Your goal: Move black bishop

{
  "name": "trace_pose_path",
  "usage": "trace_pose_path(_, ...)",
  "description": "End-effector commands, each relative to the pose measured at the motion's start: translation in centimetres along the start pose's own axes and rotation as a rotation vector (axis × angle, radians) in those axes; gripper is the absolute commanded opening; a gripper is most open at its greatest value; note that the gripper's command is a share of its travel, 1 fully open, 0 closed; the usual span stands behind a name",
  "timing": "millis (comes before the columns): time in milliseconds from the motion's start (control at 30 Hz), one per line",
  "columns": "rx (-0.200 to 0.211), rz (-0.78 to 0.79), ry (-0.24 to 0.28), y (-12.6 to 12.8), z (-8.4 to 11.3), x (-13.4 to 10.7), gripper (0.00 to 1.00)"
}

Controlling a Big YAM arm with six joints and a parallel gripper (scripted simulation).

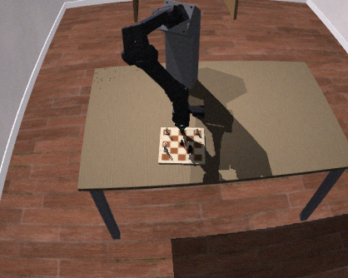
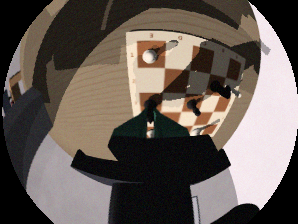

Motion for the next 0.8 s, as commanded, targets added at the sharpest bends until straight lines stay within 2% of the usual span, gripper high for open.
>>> trace_pose_path(0,-0.011,0.006,0.001,-0.77,0.17,-0.27,0.00)
trace_pose_path(767,-0.013,0.010,-0.002,-1.04,0.31,-0.11,0.00)
Point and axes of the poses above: the point where the finger pads meet when closed, its own z axis back along the fingers, its own y axis across the jaws, x = y × z, the point moved 6 cm from there along z, back along the fingers, and after that the axes turned 14 degrees about z, right-handed, at the moved point
